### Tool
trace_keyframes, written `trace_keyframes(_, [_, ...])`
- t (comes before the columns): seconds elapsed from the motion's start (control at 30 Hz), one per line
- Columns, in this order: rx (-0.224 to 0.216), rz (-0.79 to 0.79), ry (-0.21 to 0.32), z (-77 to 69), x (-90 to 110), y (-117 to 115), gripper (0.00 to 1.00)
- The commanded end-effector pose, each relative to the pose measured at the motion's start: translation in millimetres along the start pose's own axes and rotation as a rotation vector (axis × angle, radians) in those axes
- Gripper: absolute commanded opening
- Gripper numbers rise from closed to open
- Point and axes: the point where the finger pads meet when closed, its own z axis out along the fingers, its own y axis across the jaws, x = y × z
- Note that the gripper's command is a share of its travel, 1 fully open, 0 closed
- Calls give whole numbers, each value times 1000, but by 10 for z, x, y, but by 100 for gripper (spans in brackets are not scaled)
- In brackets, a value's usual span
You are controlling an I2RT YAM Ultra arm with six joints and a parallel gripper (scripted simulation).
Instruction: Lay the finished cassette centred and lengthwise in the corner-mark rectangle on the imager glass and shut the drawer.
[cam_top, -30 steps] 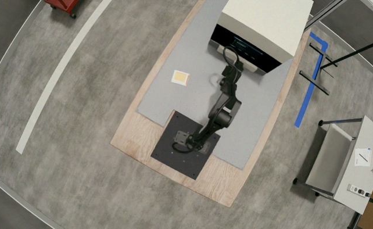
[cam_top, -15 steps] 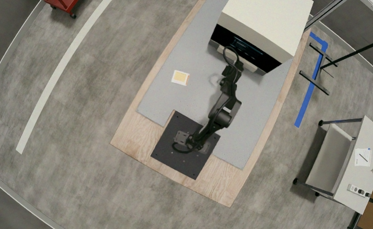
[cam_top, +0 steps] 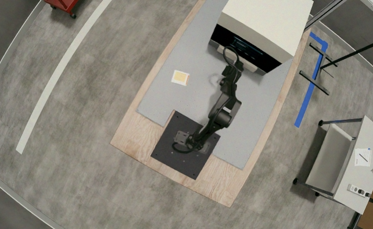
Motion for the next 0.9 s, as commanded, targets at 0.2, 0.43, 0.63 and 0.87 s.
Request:
trace_keyframes(0.2, [-6,-6,-60,-96,-293,-2,35])
trace_keyframes(0.43, [-6,-5,-49,53,-206,-3,35])
trace_keyframes(0.63, [-6,-4,-49,120,-206,-10,35])
trace_keyframes(0.87, [-5,-3,-49,200,-207,-19,35])
